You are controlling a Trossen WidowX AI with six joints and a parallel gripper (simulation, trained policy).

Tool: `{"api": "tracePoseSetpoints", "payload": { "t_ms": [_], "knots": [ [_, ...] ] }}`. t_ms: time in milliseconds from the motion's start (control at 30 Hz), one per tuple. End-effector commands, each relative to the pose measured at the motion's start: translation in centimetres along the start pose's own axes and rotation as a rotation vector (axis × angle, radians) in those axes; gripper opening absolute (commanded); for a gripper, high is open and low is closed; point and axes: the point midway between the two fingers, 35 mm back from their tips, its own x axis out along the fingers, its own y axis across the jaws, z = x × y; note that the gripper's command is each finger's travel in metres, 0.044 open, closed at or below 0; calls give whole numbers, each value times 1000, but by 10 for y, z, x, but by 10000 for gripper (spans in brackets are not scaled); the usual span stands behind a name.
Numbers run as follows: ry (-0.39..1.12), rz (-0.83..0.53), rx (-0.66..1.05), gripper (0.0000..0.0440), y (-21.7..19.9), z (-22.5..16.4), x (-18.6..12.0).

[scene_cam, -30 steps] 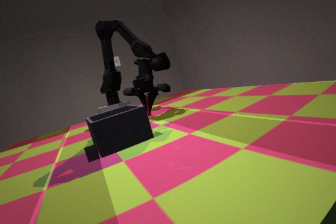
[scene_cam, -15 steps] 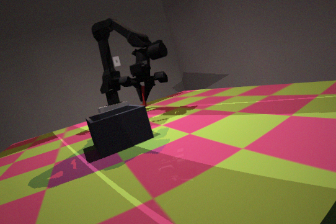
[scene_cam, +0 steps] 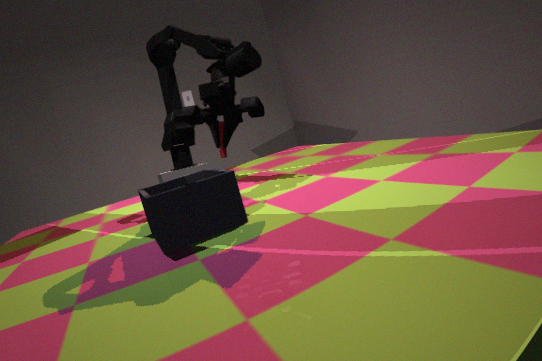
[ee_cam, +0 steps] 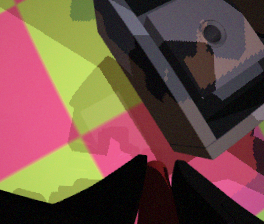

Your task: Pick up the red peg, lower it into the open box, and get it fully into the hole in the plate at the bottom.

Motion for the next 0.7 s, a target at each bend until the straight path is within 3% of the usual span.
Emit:
{"api": "tracePoseSetpoints", "payload": {
  "t_ms": [0,667],
  "knots": [
    [1,-12,12,0,-5,15,0],
    [35,-15,153,0,-32,81,30]
  ]
}}
